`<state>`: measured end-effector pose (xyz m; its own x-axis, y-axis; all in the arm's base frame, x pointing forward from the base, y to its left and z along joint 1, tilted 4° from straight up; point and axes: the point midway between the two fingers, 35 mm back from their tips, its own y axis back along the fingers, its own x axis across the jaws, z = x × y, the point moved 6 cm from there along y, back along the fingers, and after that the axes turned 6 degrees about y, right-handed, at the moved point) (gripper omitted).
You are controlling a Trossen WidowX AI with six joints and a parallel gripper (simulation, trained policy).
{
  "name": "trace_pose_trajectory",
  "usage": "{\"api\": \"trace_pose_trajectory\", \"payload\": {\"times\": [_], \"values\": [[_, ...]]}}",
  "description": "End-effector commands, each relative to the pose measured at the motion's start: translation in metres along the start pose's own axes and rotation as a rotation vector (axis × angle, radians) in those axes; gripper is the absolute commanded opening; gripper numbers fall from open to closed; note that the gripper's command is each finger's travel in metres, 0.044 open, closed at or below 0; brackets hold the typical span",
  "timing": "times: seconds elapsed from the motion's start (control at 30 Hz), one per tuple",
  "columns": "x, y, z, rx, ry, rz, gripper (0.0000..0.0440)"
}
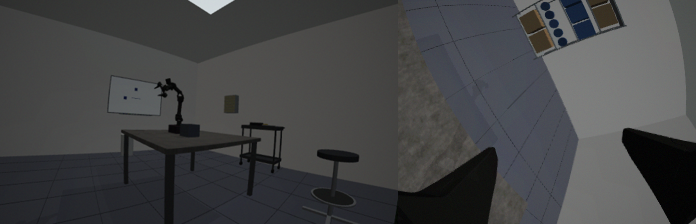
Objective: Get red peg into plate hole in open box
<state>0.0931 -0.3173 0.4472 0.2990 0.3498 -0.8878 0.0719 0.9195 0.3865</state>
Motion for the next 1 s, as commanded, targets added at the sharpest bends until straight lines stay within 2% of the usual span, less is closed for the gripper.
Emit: {"api": "trace_pose_trajectory", "payload": {"times": [0.0, 0.53, 0.97], "values": [[0.014, 0.017, 0.023, -0.096, -0.094, 0.035, 0.043], [0.07, 0.087, 0.086, -0.383, -0.411, 0.275, 0.0414], [0.12, 0.146, 0.11, -0.489, -0.613, 0.577, 0.0403]]}}
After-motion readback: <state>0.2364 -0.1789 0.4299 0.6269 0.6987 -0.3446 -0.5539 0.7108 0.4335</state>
